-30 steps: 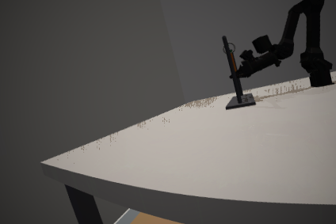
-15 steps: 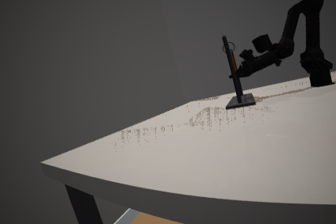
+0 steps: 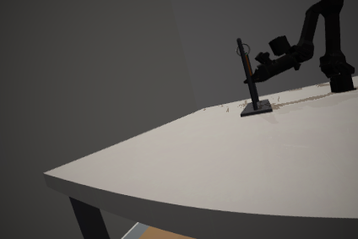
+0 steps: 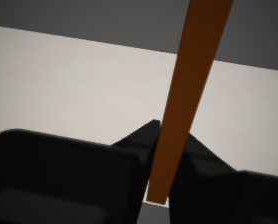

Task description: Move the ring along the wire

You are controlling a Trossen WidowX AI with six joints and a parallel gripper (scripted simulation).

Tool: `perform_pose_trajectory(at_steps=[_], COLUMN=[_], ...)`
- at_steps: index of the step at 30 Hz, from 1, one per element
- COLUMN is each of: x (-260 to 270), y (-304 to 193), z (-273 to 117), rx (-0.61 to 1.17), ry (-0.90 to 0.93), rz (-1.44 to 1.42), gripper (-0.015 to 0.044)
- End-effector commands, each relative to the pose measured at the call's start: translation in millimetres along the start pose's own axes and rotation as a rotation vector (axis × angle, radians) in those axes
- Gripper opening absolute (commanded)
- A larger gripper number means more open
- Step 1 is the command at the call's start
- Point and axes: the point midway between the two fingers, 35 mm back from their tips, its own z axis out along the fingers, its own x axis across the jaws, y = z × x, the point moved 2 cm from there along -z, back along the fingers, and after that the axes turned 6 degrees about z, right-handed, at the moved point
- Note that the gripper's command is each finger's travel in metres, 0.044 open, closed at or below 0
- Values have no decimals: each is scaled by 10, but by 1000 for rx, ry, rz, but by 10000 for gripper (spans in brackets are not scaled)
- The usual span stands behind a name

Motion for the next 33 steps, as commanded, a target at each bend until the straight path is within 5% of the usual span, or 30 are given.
perform_pose_trajectory(at_steps=[1, 33], x=[40, 347], y=[10, -22], z=[7, 13], rx=[-3, 2], ry=[-1, 7], rz=[-4, -1], gripper=[-150, -150])
